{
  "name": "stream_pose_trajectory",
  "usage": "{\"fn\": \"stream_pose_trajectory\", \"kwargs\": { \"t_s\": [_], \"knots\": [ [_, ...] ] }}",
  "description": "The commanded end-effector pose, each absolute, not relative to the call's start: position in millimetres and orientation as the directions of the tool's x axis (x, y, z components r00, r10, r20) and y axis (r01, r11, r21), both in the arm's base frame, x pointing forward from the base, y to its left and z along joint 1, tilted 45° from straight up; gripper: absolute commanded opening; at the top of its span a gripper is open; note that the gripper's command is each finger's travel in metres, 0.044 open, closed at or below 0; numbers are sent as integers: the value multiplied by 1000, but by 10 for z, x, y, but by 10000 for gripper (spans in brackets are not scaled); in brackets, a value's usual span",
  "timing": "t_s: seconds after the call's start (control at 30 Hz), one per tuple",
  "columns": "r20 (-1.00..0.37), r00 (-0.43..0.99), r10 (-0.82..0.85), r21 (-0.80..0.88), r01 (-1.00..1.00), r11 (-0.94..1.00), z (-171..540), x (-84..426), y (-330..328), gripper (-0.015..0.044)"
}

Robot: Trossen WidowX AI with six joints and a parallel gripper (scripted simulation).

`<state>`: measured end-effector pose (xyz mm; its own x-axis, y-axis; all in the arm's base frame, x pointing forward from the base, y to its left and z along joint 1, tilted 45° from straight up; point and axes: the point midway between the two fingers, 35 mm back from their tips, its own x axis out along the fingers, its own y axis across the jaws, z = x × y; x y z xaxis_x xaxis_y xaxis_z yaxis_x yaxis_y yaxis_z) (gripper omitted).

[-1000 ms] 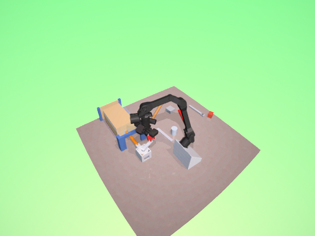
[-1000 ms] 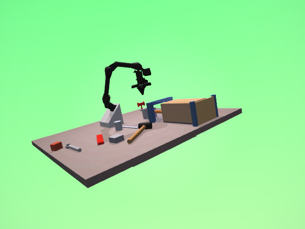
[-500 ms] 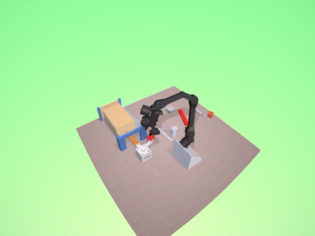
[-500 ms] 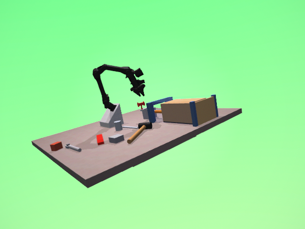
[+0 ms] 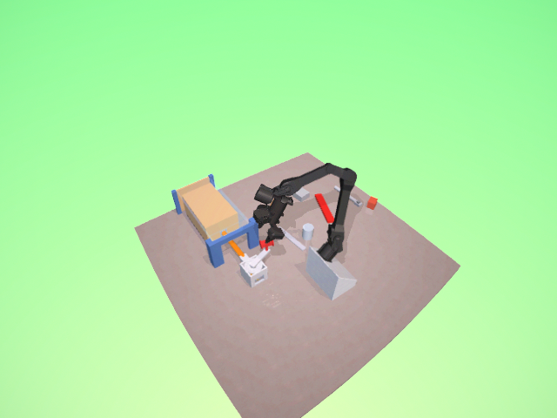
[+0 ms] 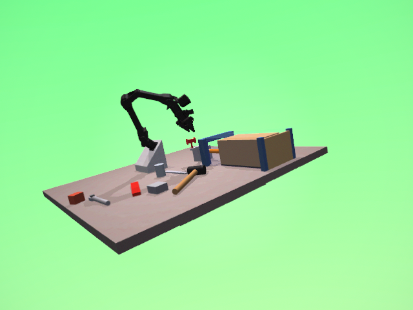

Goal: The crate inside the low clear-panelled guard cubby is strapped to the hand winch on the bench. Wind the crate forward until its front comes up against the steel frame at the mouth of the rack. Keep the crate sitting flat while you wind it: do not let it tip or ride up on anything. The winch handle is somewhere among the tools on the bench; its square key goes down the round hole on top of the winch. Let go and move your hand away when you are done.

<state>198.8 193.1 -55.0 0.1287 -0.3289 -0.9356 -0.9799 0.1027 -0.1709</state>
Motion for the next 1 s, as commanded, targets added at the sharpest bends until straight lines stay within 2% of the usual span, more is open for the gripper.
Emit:
{"fn": "stream_pose_trajectory", "kwargs": {
  "t_s": [0.0,0.97],
  "knots": [
    [-935,119,-334,-164,-980,110,-609,1974,1851,440],
    [-935,119,-334,-164,-980,110,-958,2005,1521,440]
  ]
}}
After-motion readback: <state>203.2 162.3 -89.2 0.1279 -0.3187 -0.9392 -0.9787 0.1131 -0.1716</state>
